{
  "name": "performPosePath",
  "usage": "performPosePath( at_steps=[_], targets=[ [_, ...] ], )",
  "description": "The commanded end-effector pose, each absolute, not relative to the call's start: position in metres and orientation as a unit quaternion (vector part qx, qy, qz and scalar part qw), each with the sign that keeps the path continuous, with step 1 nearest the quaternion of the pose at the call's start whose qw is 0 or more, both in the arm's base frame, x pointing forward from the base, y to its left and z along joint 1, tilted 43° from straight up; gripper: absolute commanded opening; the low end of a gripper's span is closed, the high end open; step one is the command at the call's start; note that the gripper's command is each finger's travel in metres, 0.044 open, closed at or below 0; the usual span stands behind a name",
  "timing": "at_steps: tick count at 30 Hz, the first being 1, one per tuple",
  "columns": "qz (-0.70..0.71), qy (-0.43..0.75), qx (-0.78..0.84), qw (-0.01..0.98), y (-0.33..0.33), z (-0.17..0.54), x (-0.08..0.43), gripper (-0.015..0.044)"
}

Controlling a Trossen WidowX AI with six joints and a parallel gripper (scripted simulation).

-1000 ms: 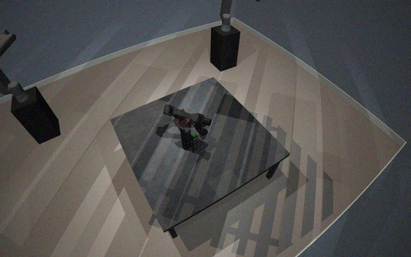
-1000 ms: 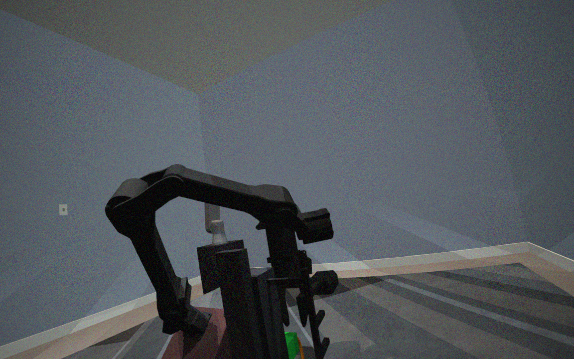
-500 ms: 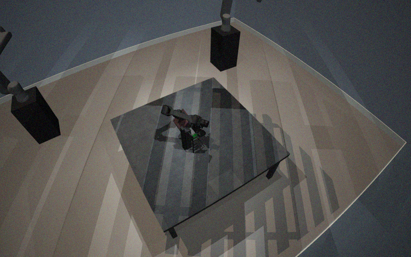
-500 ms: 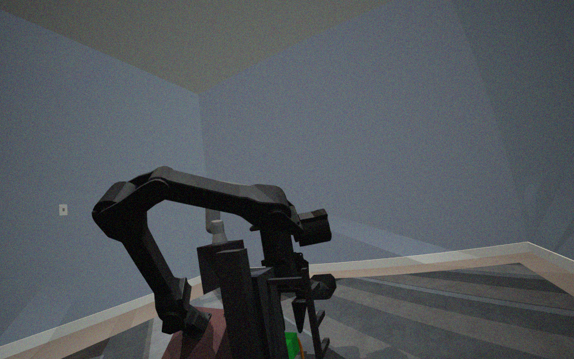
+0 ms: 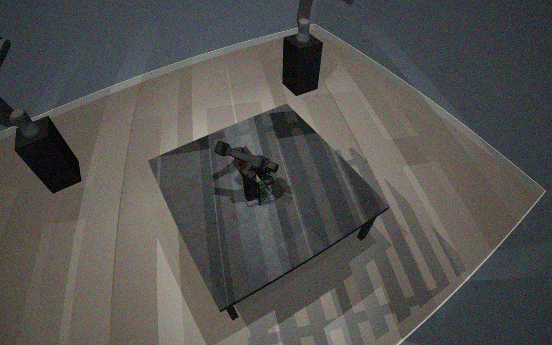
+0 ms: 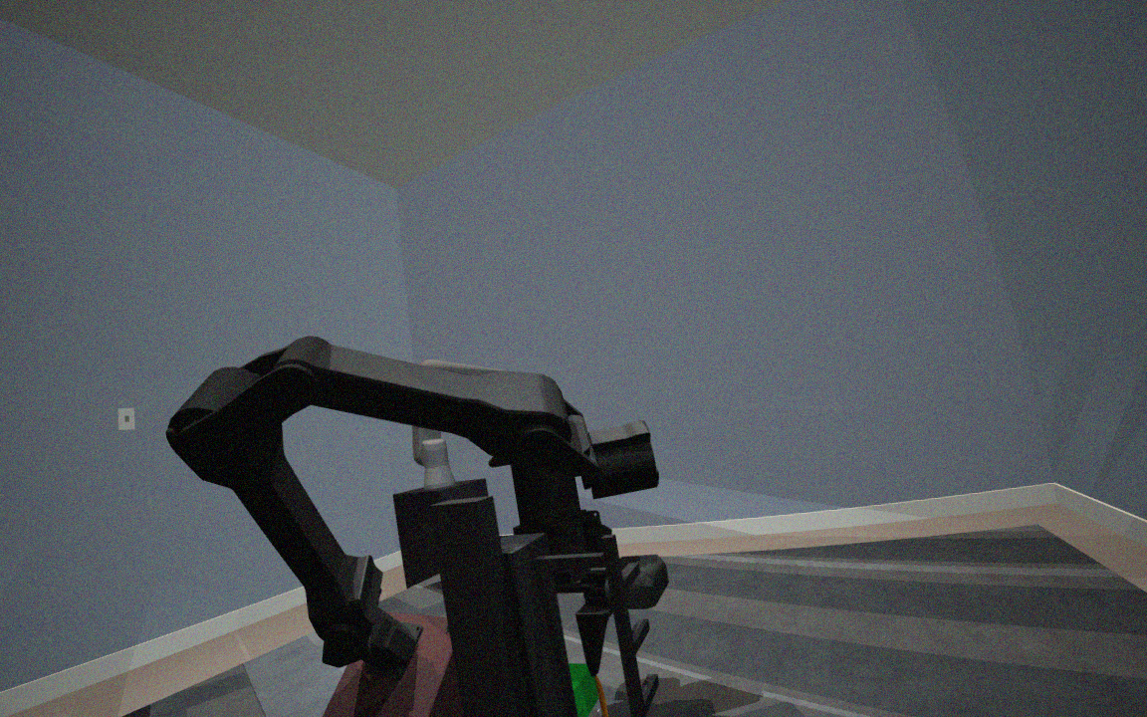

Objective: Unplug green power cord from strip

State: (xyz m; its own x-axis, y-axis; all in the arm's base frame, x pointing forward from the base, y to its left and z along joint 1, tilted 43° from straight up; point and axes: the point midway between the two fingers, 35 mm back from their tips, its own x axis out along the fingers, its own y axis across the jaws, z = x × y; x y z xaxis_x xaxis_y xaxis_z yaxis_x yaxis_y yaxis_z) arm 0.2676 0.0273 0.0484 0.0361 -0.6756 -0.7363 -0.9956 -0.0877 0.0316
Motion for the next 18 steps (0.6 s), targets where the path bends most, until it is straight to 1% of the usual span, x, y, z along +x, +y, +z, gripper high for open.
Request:
performPosePath(
  at_steps=[1, 5, 9, 18],
  targets=[
    [0.307, 0.623, -0.672, 0.258, 0.0233, 0.0450, 0.2672, 0.0160],
    [0.306, 0.623, -0.672, 0.258, 0.0205, 0.0421, 0.2673, 0.0160],
    [0.306, 0.623, -0.670, 0.261, 0.0225, 0.0441, 0.2677, 0.0055],
    [0.306, 0.623, -0.670, 0.261, 0.0227, 0.0440, 0.2677, 0.0000]
  ],
)
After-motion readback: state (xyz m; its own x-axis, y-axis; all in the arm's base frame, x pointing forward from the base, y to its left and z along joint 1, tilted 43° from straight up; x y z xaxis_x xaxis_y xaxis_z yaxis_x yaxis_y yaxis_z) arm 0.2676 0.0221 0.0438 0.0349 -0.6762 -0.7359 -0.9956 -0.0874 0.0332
